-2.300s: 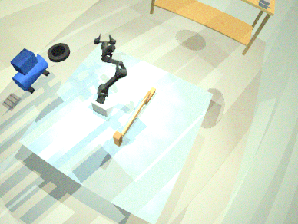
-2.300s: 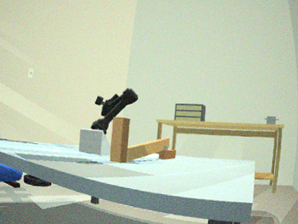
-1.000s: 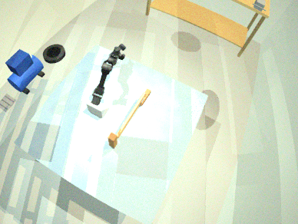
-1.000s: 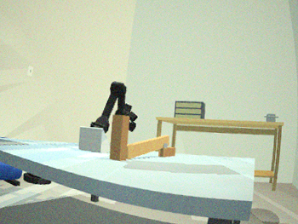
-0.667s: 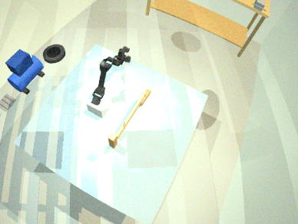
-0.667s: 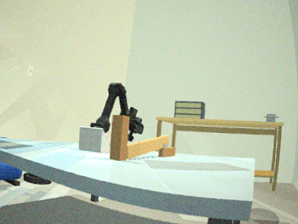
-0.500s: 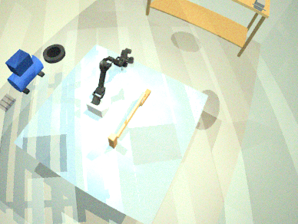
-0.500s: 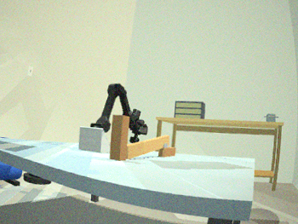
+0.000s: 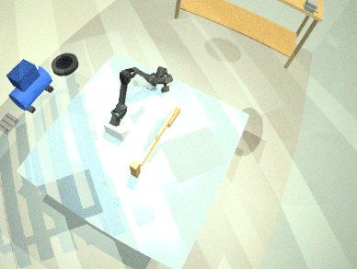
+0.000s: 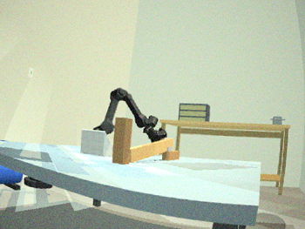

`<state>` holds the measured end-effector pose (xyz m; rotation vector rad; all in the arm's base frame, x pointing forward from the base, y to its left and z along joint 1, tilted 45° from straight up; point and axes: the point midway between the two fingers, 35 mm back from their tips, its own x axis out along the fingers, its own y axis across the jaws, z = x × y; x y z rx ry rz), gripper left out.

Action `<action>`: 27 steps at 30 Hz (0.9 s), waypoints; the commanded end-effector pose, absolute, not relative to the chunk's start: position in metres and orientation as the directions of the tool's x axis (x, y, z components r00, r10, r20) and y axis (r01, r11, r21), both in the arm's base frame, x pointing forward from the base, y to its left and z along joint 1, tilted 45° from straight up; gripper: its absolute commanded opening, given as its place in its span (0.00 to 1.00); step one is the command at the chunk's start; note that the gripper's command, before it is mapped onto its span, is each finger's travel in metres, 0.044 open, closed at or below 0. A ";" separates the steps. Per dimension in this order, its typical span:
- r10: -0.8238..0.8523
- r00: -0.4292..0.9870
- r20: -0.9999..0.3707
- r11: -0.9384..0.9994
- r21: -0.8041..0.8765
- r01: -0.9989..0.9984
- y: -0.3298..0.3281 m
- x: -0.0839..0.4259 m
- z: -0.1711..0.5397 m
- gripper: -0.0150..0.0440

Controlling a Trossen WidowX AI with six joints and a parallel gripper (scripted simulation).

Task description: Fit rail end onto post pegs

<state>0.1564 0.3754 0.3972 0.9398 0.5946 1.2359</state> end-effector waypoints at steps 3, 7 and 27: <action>0.920 0.391 -0.012 0.279 0.723 -0.632 0.357 0.226 0.371 1.00; 0.873 0.480 -0.088 0.428 0.608 -0.668 0.333 0.272 0.354 1.00; 0.448 0.767 -0.459 0.888 0.126 -0.443 0.106 0.447 0.245 1.00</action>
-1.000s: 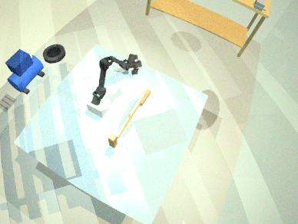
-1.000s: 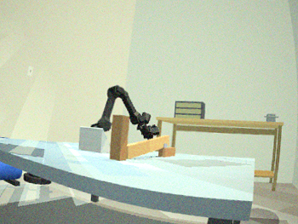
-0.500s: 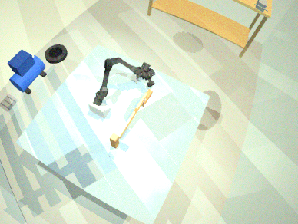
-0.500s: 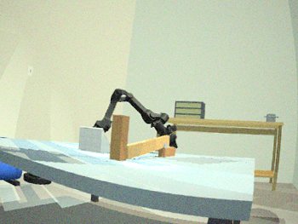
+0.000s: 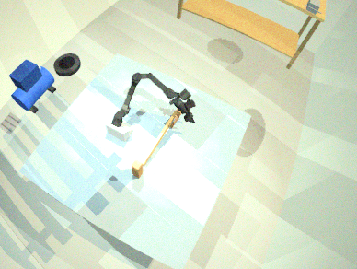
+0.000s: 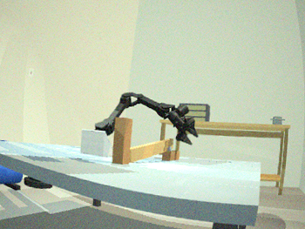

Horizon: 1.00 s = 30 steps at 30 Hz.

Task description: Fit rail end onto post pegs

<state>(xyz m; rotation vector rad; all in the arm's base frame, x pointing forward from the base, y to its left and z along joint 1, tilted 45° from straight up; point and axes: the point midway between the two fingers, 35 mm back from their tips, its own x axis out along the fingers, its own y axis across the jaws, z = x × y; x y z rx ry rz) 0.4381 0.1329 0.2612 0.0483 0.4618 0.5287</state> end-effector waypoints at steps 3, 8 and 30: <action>0.432 0.744 -0.510 0.883 0.072 -0.463 0.094 0.450 0.227 1.00; 0.367 0.663 -0.653 0.848 -0.059 -0.527 0.047 0.449 0.175 1.00; 0.663 0.064 -0.746 0.125 0.025 -0.992 -0.100 0.316 0.000 1.00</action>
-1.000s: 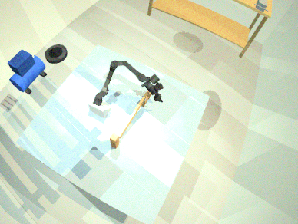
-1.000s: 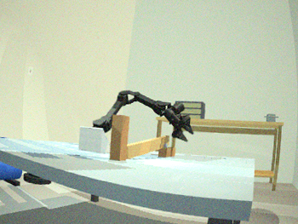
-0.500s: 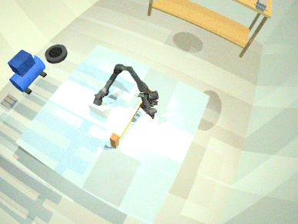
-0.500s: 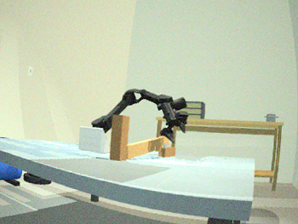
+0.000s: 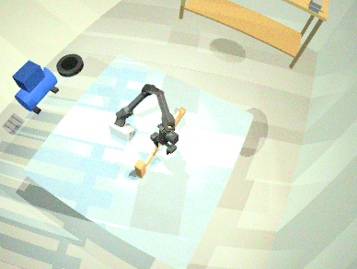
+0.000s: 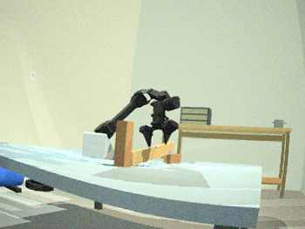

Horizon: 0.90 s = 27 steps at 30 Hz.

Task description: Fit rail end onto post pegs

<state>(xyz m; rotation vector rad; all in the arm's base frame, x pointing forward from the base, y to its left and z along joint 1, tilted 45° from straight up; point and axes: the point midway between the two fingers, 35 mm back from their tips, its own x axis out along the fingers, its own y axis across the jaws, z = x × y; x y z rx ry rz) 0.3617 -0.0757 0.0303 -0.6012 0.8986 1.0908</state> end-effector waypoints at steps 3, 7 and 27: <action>0.692 0.055 -0.720 0.089 0.010 -0.996 -0.104 0.308 -0.003 1.00; 0.692 0.055 -0.720 0.089 0.010 -0.996 -0.104 0.308 -0.003 1.00; 0.691 0.055 -0.721 0.091 0.011 -0.996 -0.092 0.310 -0.017 1.00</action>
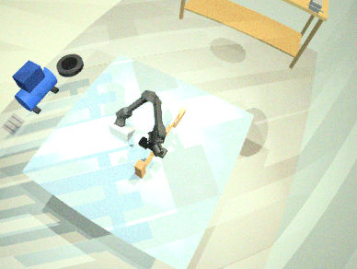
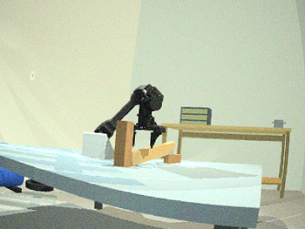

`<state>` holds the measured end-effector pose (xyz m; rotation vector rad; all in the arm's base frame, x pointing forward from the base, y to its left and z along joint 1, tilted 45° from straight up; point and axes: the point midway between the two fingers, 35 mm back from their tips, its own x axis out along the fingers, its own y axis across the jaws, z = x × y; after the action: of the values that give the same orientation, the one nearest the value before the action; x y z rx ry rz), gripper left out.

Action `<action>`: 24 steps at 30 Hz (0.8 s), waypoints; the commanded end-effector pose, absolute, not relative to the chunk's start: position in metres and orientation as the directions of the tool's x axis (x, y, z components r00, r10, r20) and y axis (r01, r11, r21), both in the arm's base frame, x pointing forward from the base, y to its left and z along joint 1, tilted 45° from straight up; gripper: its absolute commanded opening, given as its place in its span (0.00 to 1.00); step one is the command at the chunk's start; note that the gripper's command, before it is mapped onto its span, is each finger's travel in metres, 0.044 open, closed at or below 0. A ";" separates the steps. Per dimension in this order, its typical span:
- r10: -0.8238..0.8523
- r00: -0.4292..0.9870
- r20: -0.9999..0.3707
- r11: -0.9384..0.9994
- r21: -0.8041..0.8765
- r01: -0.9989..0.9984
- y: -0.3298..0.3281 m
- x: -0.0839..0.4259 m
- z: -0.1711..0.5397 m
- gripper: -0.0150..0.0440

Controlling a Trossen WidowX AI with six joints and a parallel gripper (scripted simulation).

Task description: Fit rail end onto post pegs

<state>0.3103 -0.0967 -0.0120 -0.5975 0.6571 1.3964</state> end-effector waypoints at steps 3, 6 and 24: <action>0.691 0.055 -0.721 0.091 0.011 -0.996 -0.089 0.311 -0.020 1.00; 0.691 0.055 -0.721 0.091 0.010 -0.996 -0.085 0.311 -0.024 1.00; 0.692 0.055 -0.719 0.092 0.012 -0.996 -0.064 0.312 -0.045 1.00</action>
<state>0.3128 -0.0691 -0.0401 -0.5942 0.6567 1.3962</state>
